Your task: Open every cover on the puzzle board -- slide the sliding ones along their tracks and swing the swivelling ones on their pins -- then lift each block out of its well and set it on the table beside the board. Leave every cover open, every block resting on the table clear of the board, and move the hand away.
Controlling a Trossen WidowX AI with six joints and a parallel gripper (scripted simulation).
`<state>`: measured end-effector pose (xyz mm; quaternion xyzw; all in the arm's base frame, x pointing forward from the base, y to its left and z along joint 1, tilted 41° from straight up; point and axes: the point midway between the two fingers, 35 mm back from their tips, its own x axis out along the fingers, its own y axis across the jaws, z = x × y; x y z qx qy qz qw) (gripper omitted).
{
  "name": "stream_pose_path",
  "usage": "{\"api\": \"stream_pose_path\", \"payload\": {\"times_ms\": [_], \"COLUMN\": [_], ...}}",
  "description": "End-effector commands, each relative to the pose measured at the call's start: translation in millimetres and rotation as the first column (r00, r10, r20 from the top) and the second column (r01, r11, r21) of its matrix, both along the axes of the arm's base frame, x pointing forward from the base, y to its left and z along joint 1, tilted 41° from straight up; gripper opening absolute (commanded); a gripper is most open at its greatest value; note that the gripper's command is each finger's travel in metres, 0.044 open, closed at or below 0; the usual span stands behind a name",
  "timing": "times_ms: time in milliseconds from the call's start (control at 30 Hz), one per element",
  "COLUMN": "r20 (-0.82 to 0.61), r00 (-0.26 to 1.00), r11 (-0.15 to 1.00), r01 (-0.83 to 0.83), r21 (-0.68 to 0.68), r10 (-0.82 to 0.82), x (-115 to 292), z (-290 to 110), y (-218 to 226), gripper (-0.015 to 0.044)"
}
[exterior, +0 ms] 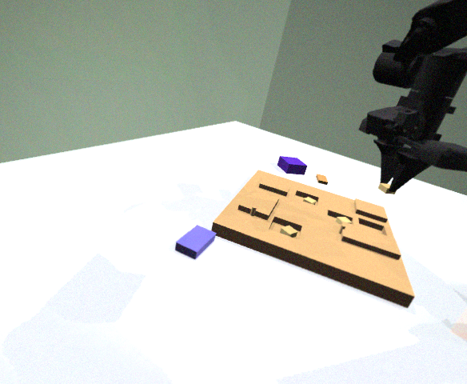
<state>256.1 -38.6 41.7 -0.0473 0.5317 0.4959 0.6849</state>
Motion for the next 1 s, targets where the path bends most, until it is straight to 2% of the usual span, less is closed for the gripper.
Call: {"api": "stream_pose_path", "payload": {"times_ms": [0, 967], "r20": [0.008, 0.016], "r00": [1.0, 1.0], "r11": [1.0, 1.0], "r01": [0.008, 0.015], "r21": [-0.008, -0.026], "r10": [-0.008, -0.015], "x": [6.5, 15.3], "z": [10.9, 77.8], "y": [8.1, 88.3], "gripper": [0.008, 0.008]}}
